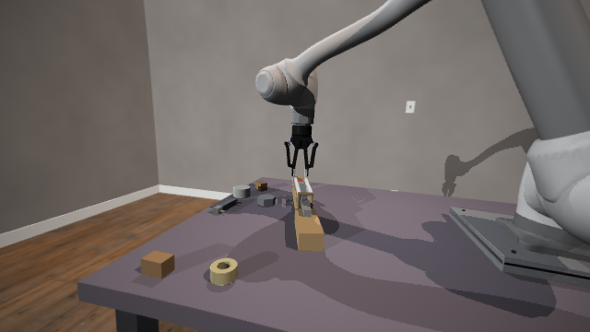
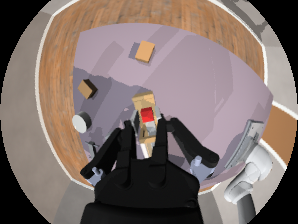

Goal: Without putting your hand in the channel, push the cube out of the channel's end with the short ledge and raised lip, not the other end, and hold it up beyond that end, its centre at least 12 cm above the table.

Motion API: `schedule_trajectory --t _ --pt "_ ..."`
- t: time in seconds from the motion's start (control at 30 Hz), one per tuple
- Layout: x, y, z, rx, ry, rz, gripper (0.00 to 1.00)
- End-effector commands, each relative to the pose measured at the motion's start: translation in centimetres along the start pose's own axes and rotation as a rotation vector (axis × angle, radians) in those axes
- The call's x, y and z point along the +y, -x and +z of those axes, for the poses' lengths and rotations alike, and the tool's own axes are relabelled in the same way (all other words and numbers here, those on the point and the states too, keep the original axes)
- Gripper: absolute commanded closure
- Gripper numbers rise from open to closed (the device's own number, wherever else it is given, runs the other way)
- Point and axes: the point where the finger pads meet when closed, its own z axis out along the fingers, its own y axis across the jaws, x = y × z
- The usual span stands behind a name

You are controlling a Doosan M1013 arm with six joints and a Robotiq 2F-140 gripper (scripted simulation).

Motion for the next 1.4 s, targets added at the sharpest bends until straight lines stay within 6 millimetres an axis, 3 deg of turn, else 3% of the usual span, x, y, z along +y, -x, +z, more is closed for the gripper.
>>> schedule_trajectory --t 0.0,0.2,0.23,1.37 --pt "0.00 0.00 -0.02 0.000 0.000 0.000 0.75" --pt "0.00 0.00 -0.02 0.000 0.000 0.000 0.75" --pt "0.00 0.00 -0.02 0.000 0.000 0.000 1.00" --pt "0.00 0.00 -0.02 0.000 0.000 0.000 1.00"
